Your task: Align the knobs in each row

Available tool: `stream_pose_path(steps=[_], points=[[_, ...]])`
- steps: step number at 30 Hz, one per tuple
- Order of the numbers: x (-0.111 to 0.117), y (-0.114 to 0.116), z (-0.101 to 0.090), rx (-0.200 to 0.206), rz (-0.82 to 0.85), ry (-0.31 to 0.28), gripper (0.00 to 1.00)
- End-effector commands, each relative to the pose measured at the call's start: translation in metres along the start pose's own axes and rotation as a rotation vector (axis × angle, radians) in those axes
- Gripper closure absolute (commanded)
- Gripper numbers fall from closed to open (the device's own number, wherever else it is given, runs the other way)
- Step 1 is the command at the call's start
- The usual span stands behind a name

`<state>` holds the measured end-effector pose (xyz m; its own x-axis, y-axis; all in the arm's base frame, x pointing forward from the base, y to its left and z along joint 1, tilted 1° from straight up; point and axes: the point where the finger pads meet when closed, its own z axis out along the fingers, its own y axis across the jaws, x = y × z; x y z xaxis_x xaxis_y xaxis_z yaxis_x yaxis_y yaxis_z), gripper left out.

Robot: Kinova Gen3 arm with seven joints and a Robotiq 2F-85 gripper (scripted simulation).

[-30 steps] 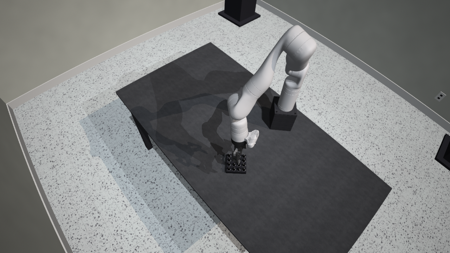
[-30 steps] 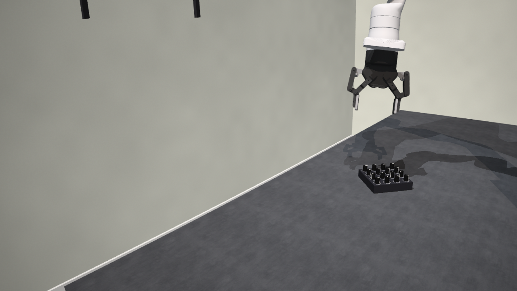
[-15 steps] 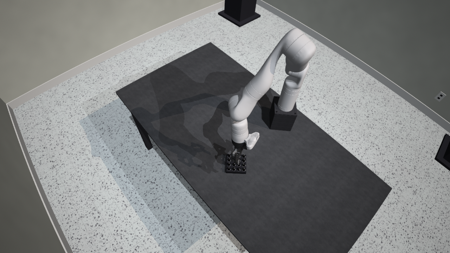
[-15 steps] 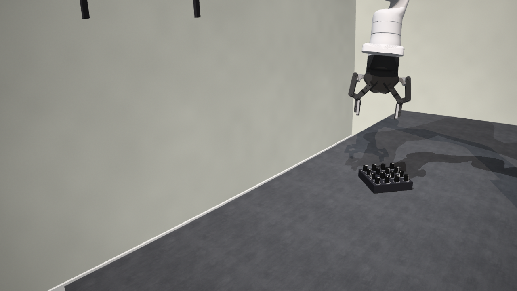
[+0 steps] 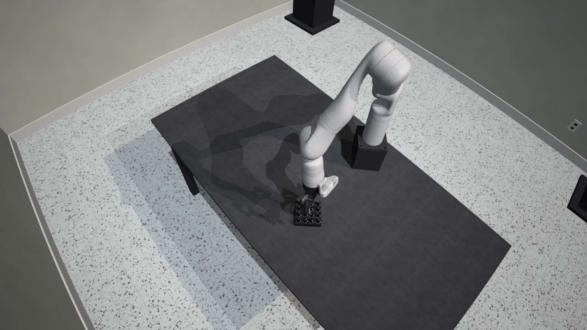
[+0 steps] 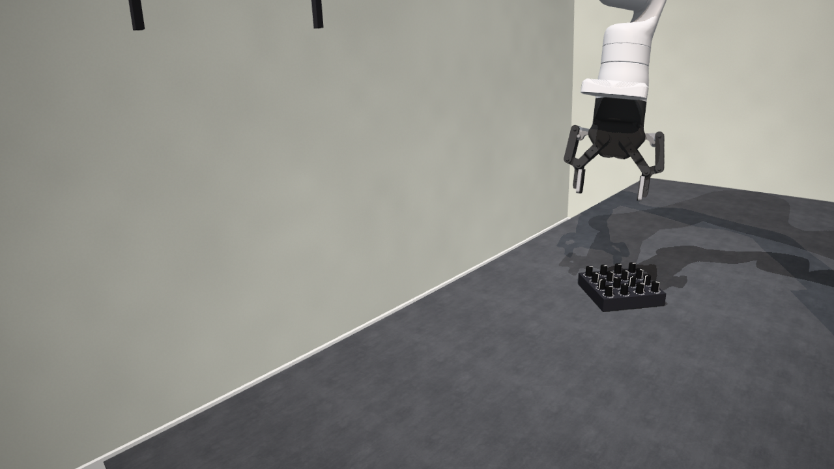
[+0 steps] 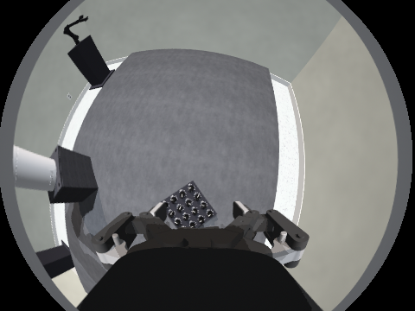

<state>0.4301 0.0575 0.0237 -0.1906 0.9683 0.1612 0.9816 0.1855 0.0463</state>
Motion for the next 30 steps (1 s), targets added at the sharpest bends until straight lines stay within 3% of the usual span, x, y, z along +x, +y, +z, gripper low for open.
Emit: stream_pose_path(steps=[1,30], points=[[0.000,-0.002,0.002,0.004,0.004,-0.001,0.00],[-0.009,-0.013,0.025,-0.001,0.237,-0.024,0.00]])
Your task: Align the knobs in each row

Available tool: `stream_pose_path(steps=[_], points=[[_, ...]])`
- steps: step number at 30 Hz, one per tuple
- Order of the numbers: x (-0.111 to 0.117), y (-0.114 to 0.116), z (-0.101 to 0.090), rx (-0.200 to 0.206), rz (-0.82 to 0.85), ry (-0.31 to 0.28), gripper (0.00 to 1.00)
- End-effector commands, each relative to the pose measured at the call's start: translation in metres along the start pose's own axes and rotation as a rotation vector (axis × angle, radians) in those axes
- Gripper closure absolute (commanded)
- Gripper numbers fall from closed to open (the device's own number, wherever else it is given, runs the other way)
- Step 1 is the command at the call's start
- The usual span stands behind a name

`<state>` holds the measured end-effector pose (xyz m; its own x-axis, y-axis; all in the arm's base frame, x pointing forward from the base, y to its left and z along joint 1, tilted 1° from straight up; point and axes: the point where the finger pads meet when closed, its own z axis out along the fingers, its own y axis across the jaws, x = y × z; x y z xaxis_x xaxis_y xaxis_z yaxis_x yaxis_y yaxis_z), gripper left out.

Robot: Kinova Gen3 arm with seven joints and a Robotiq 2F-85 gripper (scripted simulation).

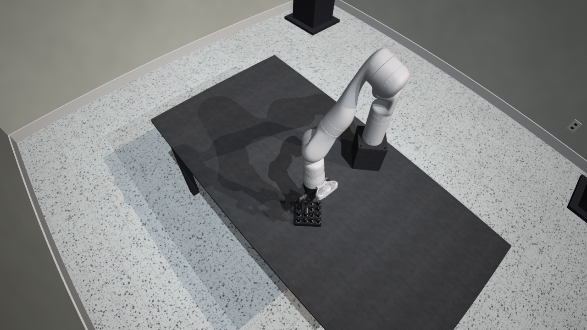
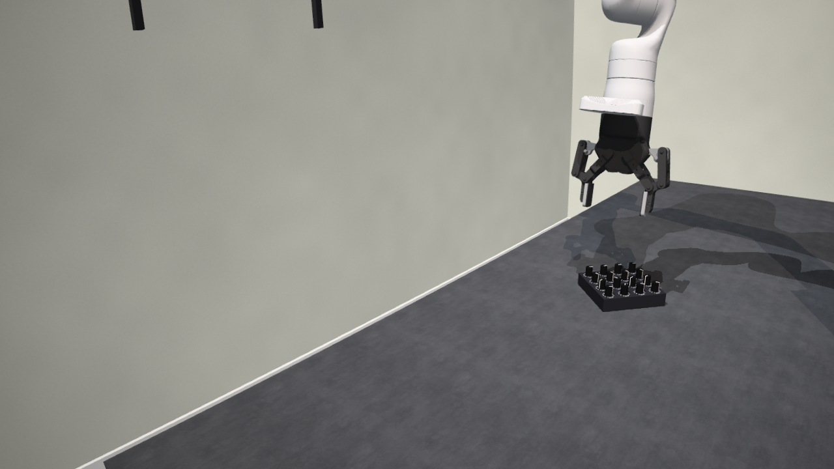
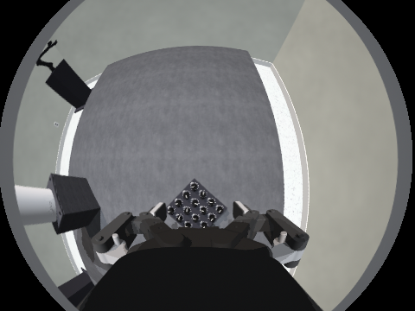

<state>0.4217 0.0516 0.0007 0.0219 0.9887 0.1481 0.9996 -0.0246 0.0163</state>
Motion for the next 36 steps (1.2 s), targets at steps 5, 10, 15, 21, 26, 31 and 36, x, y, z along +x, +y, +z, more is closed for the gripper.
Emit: stream_pose_path(steps=[5,10,15,21,26,31,36], points=[[-0.002,-0.002,0.003,0.002,0.024,-0.005,0.00],[-0.004,-0.004,0.007,0.001,0.060,-0.009,0.00],[-0.006,-0.005,0.010,0.000,0.095,-0.014,0.00],[-0.008,-0.007,0.013,-0.001,0.129,-0.019,0.00],[-0.010,-0.009,0.016,-0.002,0.162,-0.024,0.00],[-0.012,-0.010,0.019,-0.004,0.194,-0.029,0.00],[-0.015,-0.012,0.022,-0.005,0.226,-0.035,0.00]])
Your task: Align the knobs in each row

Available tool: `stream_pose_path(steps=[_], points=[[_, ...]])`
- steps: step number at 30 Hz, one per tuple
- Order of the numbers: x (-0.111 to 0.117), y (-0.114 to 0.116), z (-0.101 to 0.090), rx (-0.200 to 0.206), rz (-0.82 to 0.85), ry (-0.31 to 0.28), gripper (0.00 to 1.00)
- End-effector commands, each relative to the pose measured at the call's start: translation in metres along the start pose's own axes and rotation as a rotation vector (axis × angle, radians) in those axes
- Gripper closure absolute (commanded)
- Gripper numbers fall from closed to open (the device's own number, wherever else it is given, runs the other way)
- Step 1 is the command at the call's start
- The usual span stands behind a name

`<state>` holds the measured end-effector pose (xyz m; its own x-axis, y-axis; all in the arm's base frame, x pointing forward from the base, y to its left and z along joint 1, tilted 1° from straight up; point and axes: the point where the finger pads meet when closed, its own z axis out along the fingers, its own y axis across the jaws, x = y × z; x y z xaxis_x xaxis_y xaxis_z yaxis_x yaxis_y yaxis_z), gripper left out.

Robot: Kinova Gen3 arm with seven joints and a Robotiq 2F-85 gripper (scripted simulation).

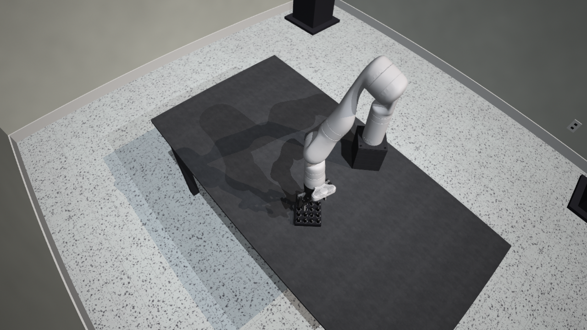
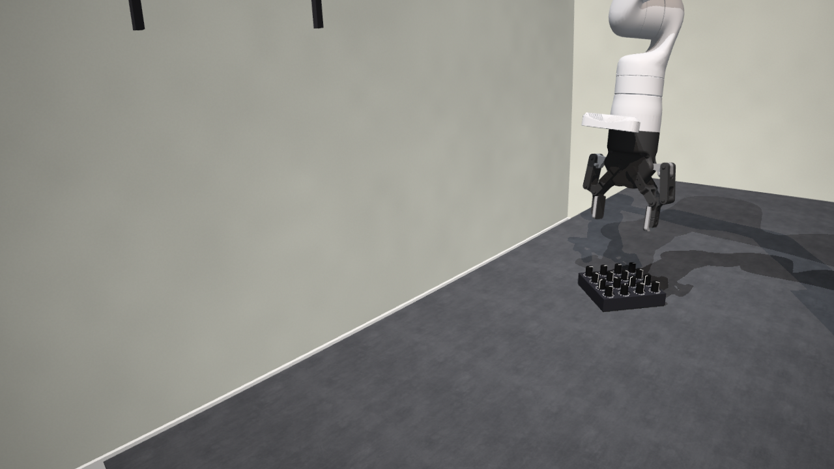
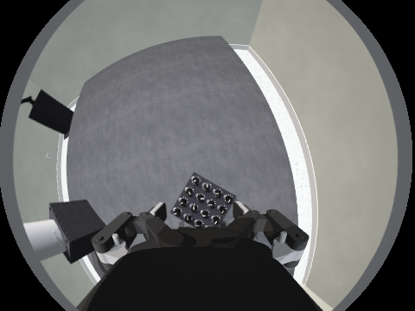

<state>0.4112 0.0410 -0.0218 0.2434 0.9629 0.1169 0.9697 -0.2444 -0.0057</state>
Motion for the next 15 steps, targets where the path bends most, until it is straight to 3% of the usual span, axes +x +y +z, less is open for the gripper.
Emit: stream_pose_path(steps=[1,15], points=[[-0.0009,-0.0012,0.0011,0.002,0.002,-0.002,0.00],[-0.0081,-0.0045,0.0087,-0.003,0.090,-0.018,0.00]])
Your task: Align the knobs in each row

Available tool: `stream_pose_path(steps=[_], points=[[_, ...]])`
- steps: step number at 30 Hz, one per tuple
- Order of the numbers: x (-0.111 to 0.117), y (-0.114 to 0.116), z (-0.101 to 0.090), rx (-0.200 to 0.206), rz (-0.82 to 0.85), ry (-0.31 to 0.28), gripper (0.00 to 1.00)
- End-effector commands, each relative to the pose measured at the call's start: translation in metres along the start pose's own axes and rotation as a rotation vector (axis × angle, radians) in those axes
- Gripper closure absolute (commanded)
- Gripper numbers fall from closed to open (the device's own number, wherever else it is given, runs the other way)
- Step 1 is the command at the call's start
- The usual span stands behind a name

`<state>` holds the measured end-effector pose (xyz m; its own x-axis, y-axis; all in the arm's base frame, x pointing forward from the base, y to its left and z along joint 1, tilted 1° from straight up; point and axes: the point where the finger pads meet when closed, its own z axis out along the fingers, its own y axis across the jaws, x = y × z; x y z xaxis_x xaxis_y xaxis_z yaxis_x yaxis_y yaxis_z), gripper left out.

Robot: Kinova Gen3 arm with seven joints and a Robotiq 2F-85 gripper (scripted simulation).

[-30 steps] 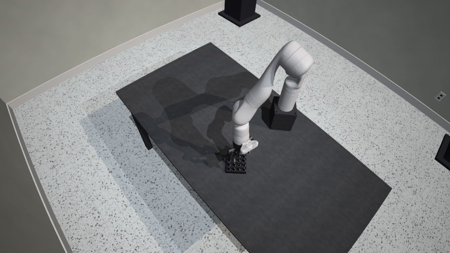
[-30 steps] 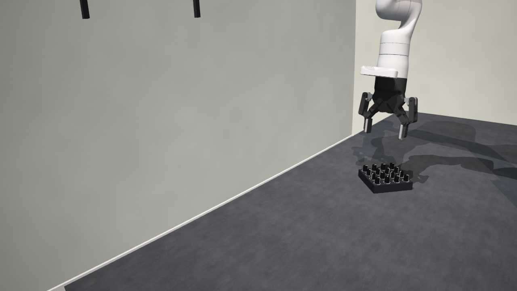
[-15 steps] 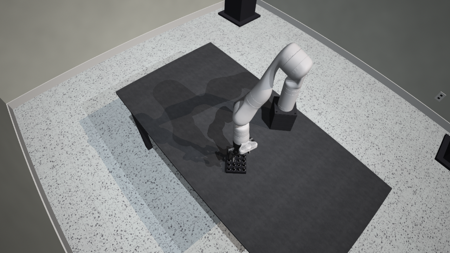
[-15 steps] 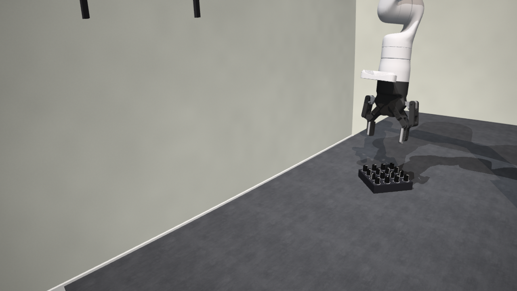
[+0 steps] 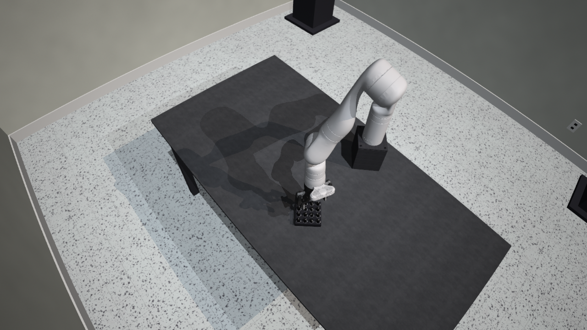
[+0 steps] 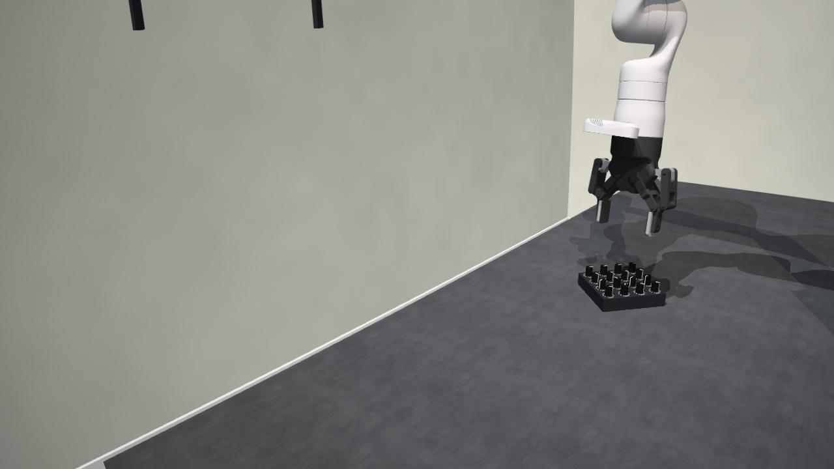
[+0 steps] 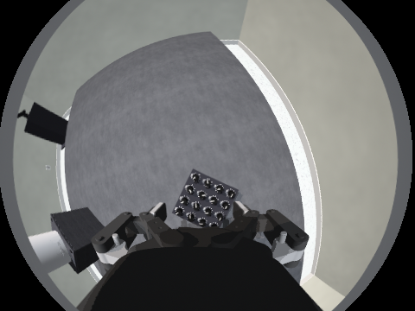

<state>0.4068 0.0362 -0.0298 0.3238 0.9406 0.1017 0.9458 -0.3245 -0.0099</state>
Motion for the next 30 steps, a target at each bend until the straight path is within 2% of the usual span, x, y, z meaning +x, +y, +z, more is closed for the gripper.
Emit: stream_pose_path(steps=[1,30], points=[[-0.002,-0.001,0.001,0.002,0.007,-0.004,0.00],[-0.018,-0.007,0.015,-0.013,0.178,-0.039,0.00]])
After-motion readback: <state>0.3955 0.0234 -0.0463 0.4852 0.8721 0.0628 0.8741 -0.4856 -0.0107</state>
